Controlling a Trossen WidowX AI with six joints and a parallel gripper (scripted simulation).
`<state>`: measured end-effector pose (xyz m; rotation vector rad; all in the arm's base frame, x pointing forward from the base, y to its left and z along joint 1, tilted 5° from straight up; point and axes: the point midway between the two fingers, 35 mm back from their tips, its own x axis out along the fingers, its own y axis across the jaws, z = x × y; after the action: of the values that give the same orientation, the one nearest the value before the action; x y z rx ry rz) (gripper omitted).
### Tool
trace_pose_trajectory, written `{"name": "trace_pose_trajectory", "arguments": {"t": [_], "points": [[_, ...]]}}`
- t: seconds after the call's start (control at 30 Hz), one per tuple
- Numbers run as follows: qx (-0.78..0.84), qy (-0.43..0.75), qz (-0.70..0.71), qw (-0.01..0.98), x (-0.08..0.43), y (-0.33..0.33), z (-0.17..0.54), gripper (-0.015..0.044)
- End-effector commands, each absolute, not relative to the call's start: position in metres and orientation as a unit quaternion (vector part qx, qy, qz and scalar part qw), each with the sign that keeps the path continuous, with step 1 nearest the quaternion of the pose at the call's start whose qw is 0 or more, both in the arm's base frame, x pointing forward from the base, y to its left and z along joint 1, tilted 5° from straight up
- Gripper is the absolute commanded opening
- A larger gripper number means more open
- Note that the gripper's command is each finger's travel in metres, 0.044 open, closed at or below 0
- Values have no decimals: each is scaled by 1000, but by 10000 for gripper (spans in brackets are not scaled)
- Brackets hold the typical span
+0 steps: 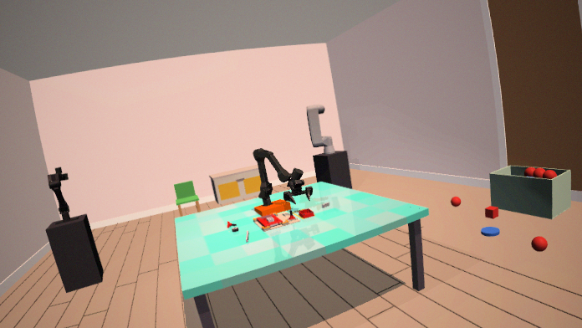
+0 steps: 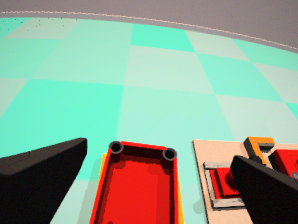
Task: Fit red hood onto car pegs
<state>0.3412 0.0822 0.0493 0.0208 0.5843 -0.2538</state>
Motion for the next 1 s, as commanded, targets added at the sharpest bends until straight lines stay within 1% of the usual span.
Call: {"name": "trace_pose_trajectory", "arguments": {"t": [0.0,0.97], "points": [[13,291,-123,949,340,84,44,440],[15,287,-123,950,343,86,28,440]]}}
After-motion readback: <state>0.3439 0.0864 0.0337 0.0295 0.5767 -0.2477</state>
